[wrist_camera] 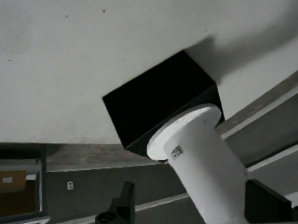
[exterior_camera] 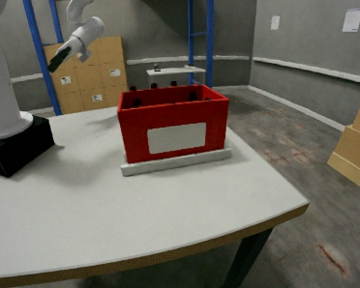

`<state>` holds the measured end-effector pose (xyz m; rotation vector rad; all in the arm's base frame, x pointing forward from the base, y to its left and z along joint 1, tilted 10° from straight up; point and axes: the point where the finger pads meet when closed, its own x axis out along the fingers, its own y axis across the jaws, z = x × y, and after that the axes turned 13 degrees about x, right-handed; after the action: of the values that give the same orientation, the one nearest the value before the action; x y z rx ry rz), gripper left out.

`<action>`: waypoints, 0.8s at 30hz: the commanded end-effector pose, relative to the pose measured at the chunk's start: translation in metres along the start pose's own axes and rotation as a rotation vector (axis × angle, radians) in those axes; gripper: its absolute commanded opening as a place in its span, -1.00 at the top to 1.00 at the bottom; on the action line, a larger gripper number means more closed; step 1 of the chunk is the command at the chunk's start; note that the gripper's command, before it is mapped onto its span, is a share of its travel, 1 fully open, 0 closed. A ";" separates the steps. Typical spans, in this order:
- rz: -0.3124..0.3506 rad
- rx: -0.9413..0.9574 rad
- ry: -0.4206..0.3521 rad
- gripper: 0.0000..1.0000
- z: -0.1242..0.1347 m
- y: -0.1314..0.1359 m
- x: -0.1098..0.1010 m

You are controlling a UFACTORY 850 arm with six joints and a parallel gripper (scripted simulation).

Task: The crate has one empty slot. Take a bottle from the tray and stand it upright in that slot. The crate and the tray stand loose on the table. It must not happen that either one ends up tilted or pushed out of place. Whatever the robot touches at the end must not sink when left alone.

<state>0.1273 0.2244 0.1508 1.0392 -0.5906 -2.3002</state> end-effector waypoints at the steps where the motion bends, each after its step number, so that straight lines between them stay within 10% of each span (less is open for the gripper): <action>1: 0.000 0.000 0.000 -1.00 0.006 0.004 -0.005; 24: -0.344 0.387 0.138 -1.00 -0.105 0.155 -0.005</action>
<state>0.2145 0.1308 0.1734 1.4160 -0.8131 -2.4054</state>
